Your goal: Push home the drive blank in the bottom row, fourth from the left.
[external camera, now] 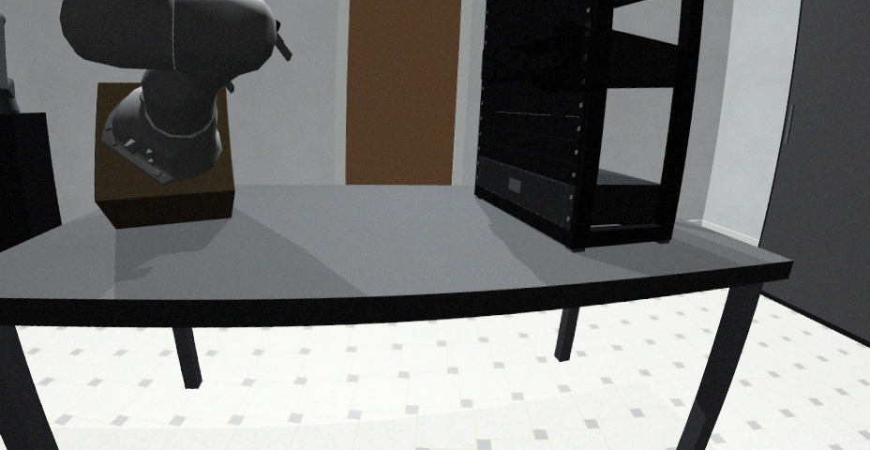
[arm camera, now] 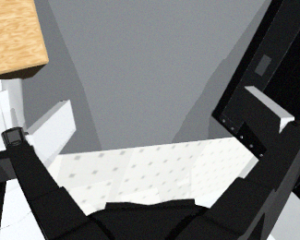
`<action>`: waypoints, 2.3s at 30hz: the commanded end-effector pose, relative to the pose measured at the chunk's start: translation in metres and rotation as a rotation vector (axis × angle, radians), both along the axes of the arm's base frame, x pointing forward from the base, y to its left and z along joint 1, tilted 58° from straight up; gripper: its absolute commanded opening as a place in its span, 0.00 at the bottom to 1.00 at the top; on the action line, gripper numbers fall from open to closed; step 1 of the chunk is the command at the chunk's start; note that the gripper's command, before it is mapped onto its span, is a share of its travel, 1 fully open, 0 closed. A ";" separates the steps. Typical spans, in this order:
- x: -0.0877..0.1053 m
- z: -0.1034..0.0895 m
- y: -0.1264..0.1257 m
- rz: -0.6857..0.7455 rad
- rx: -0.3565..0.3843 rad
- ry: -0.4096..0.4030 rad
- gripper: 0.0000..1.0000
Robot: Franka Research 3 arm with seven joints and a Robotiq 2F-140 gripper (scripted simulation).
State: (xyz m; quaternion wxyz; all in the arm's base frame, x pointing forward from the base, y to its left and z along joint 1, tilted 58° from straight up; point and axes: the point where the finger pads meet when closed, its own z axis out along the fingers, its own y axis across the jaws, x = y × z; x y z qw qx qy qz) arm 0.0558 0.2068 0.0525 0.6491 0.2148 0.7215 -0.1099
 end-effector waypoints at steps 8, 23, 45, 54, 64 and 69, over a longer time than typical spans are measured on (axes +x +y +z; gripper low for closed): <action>0.000 0.000 0.000 0.000 0.000 0.000 1.00; -0.001 0.000 0.004 0.004 0.017 0.011 1.00; -0.008 0.000 0.043 0.040 0.180 0.100 1.00; -0.013 0.010 0.086 0.076 0.357 0.173 1.00; -0.015 0.034 0.137 0.121 0.574 0.235 1.00; -0.014 0.054 0.167 0.152 0.701 0.258 1.00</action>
